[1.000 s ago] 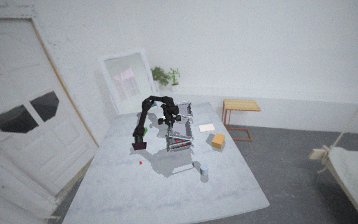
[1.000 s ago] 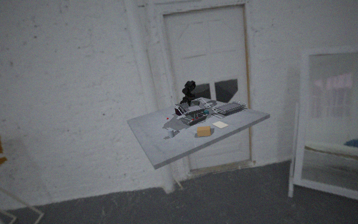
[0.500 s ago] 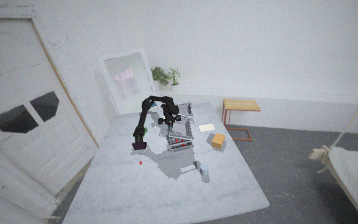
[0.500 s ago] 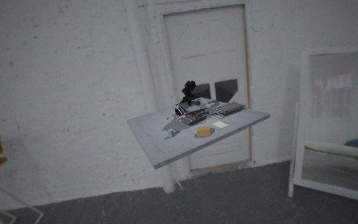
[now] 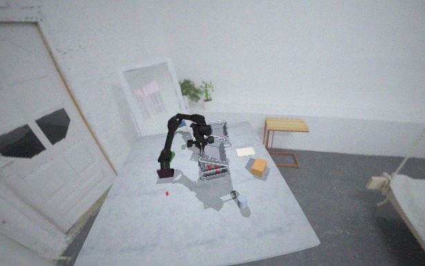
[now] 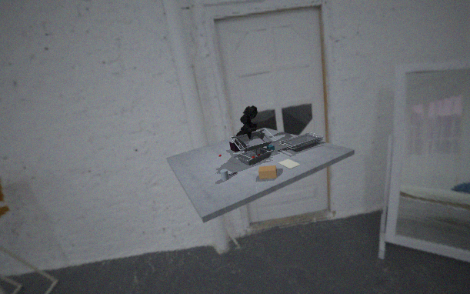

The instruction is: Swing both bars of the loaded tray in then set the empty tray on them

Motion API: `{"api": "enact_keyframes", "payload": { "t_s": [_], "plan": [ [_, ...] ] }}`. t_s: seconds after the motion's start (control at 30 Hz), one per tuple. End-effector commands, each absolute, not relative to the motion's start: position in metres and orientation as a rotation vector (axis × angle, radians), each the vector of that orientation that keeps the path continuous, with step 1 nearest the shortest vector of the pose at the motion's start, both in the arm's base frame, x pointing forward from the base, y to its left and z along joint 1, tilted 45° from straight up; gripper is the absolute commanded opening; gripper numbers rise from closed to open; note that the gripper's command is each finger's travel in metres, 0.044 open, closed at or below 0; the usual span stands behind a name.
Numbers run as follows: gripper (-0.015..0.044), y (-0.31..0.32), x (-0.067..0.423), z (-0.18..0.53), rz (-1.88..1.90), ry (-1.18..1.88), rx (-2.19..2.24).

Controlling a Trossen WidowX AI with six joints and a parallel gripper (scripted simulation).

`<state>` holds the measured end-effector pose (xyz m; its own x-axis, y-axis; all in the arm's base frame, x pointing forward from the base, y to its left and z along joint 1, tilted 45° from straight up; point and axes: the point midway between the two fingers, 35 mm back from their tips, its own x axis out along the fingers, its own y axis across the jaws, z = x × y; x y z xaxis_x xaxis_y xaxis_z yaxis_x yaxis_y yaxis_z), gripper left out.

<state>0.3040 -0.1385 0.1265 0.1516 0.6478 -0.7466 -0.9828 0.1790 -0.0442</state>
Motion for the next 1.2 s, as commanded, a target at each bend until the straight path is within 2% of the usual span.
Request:
{"api": "enact_keyframes", "payload": {
  "t_s": [0.0, 0.53, 1.17],
  "plan": [
    [0.0000, -0.137, 0.303, 0.140, 1.248, 0.657, -0.636],
    [0.0000, -0.137, 0.303, 0.137, 1.255, 0.653, -0.637],
    [0.0000, -0.103, 0.309, 0.102, 1.394, 0.579, -0.673]
  ]
}}
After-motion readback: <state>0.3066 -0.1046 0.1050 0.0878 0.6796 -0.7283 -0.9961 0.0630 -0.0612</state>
